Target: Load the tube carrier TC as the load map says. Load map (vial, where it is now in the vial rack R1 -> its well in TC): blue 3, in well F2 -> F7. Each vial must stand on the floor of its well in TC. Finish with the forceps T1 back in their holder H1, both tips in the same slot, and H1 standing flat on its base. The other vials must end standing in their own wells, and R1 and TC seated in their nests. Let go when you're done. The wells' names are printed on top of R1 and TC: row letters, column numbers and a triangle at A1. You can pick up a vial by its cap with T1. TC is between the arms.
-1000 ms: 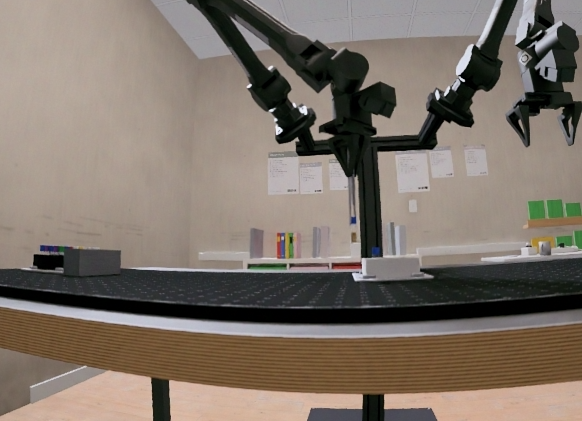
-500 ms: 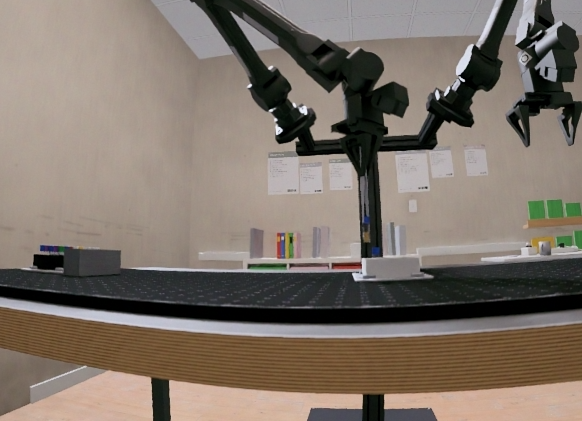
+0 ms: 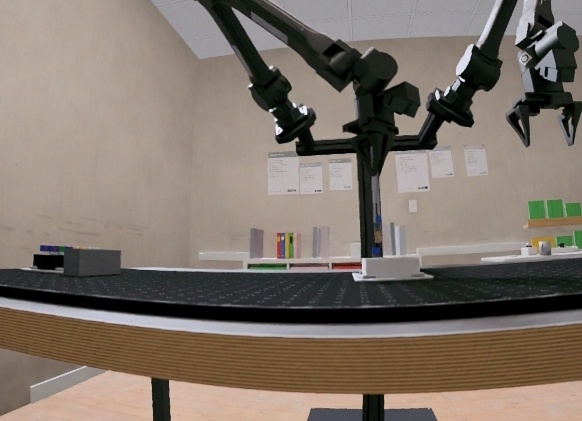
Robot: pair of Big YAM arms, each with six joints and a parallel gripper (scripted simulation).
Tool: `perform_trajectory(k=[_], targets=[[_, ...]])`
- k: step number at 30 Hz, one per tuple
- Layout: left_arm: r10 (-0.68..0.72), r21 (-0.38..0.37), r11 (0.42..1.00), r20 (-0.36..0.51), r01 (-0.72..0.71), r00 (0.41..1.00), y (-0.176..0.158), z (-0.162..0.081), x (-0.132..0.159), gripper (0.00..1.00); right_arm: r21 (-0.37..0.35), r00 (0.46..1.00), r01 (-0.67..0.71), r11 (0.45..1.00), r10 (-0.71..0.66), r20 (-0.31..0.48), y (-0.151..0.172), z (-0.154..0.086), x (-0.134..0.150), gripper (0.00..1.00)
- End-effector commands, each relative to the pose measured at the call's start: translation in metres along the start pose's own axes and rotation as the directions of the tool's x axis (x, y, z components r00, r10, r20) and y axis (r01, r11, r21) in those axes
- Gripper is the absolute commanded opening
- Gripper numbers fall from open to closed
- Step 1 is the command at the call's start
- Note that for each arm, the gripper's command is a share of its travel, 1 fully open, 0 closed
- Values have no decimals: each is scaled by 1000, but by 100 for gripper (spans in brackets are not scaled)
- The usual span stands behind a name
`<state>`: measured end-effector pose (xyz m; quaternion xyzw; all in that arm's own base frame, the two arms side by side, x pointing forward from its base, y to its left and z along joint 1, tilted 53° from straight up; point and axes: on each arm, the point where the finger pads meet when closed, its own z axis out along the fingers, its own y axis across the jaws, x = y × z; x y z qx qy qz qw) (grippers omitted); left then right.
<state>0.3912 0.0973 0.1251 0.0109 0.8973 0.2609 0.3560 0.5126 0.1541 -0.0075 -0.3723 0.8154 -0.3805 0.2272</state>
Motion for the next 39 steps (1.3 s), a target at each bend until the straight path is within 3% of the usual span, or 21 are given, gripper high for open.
perform_trajectory(k=[1, 19, 20, 25, 33, 39], targets=[[1, -3, 1000, 13, -1, 1000, 1, -1, -4, 100, -5, 1000, 5, 1000, -5, 7, 12, -4, -10, 9], [1, -3, 1000, 13, -1, 1000, 1, -1, -4, 100, -33, 1000, 4, 999, -4, 24, 42, -4, -32, 9], [1, -3, 1000, 13, -1, 1000, 1, -1, -4, 100, -18, 1000, -15, 1000, 15, -17, 31, 9, -20, 9], [1, -3, 1000, 13, -1, 1000, 1, -1, -4, 100, -12, 999, -24, 1000, 25, 42, 47, -5, -45, 9], [1, -3, 1000, 13, -1, 1000, 1, -1, -4, 100, 0, 999, -3, 1000, 3, -41, 45, 10, -22, 9], [1, -3, 1000, 13, -1, 1000, 1, -1, -4, 100, 15, 1000, -21, 1000, 21, -19, 34, 6, -26, 9]])
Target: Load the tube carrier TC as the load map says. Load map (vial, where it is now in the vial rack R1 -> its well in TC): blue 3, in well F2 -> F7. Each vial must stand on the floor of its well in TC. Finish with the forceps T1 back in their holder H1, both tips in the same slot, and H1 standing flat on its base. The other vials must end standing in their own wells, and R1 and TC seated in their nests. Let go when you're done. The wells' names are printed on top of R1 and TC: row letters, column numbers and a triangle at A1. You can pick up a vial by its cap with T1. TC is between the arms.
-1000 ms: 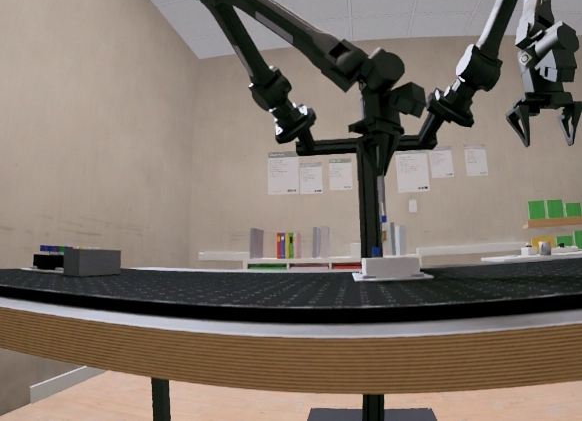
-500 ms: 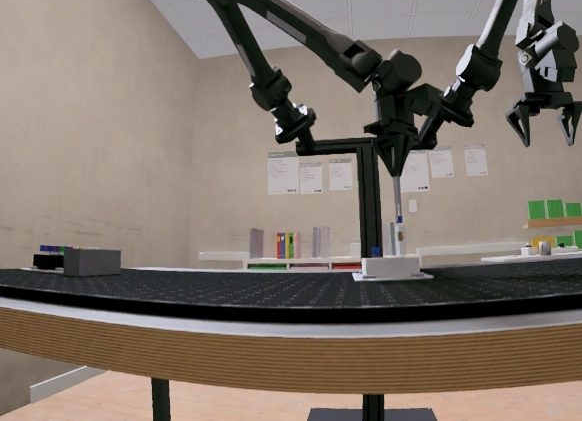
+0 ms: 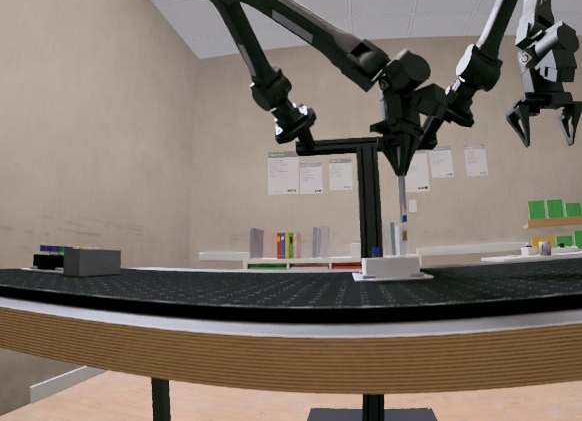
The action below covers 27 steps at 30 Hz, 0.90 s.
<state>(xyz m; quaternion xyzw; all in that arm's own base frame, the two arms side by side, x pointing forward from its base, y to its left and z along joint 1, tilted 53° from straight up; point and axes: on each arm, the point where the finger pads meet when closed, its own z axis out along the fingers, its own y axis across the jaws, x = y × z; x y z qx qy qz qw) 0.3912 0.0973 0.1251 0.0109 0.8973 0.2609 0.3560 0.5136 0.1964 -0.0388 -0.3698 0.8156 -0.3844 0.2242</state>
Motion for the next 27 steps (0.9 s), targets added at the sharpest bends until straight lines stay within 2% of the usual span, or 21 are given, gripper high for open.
perform_trajectory(k=[1, 27], targets=[[1, -3, 1000, 13, -1, 1000, 1, -1, -4, 100, 9, 1000, -16, 1000, 16, -11, -10, 5, 6, 9], [1, -3, 1000, 13, -1, 1000, 1, -1, -4, 100, 13, 1000, -6, 1000, 6, -15, -9, 6, 7, 9]])
